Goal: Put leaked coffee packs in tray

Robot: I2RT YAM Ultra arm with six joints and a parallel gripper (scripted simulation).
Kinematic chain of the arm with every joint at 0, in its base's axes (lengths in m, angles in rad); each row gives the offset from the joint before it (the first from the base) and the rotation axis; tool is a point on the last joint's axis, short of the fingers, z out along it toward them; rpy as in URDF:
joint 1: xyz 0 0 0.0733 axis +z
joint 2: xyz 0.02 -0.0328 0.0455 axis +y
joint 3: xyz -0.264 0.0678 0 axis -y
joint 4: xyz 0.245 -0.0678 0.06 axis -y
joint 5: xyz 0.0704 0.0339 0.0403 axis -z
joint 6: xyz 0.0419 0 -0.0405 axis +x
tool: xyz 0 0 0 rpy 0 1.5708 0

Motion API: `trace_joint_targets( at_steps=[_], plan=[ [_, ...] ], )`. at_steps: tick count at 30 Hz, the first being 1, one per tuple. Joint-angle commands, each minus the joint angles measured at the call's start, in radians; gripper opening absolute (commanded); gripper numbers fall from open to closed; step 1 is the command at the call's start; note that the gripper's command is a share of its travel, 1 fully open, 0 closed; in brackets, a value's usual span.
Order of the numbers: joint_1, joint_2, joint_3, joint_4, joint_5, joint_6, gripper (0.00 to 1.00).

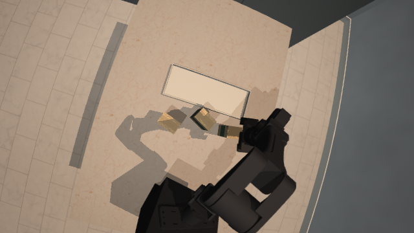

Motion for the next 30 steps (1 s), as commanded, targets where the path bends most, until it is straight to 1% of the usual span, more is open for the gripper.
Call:
trace_joint_targets(
  at_steps=[1,13,16,18,19,22,24,26,29,30],
  plan=[
    [-0.015,-0.009,0.034,-0.004,-0.004,0.002,0.79],
    [-0.015,-0.007,0.034,-0.002,-0.004,0.002,0.79],
    [0.004,0.026,0.029,0.03,0.006,0.011,0.79],
    [0.021,0.046,-0.025,0.063,0.016,0.018,0.79],
    [0.027,0.059,-0.031,0.083,0.021,0.022,0.79],
    [0.044,0.101,-0.047,0.142,0.033,0.033,0.79],
    [0.044,0.101,-0.047,0.142,0.033,0.033,0.79],
    [0.052,0.128,-0.051,0.175,0.039,0.039,0.79],
    [0.049,0.134,-0.043,0.188,0.042,0.041,0.79],
    [0.047,0.105,-0.043,0.189,0.042,0.042,0.79]
  ],
)
